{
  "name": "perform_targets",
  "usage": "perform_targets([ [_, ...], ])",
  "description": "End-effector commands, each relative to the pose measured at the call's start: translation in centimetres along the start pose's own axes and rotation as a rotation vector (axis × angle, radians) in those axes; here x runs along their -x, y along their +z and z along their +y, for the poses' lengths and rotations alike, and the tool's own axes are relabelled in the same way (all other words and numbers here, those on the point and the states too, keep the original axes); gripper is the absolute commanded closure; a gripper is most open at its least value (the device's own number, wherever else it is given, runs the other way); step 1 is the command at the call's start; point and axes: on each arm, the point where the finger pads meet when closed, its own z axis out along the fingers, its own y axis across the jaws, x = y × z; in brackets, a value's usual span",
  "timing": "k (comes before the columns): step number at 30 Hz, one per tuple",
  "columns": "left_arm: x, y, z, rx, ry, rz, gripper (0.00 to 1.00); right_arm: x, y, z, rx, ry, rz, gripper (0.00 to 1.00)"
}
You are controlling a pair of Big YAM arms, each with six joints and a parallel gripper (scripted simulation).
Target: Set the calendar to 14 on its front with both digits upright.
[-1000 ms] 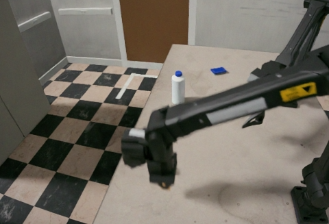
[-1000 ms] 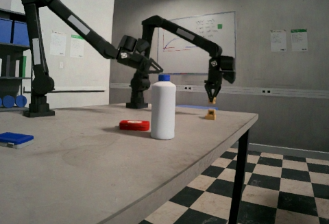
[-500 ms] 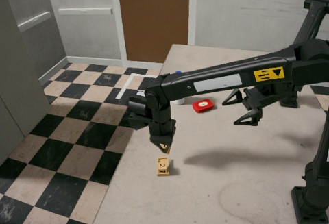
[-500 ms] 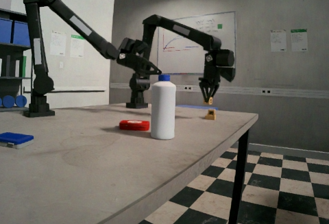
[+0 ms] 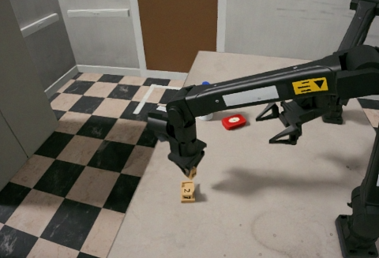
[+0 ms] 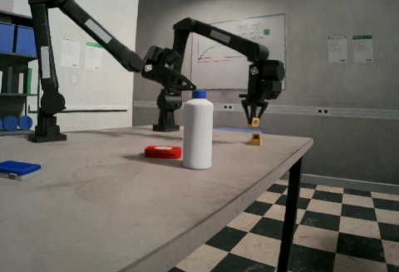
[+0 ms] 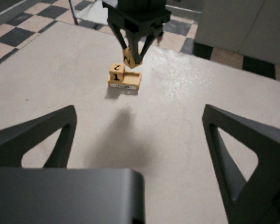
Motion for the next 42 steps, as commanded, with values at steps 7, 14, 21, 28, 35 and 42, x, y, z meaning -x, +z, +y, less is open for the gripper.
perform_targets([
  [7,1.4,-1.3,0.5,0.03,0.489,-0.042,0.76,2.8,0.6,1.0,0.005,0.036,-0.034,0.0],
  [14,1.4,-1.7,0.4,0.045,0.696,-0.049,0.76,2.0,0.2,0.5,0.004,0.034,-0.029,0.0],
  [21,1.5,-2.2,0.3,0.064,0.872,-0.056,0.76,2.0,0.2,0.5,0.004,0.034,-0.029,0.0],
  [28,1.5,-1.0,0.2,0.05,0.843,-0.041,0.76,2.0,0.2,0.5,0.004,0.034,-0.029,0.0],
  [35,0.8,1.7,0.0,0.025,0.844,-0.01,0.76,2.0,0.2,0.5,0.004,0.034,-0.029,0.0],
  [42,1.3,3.0,0.2,0.032,0.844,-0.019,0.76,2.0,0.2,0.5,0.004,0.034,-0.029,0.0],
])
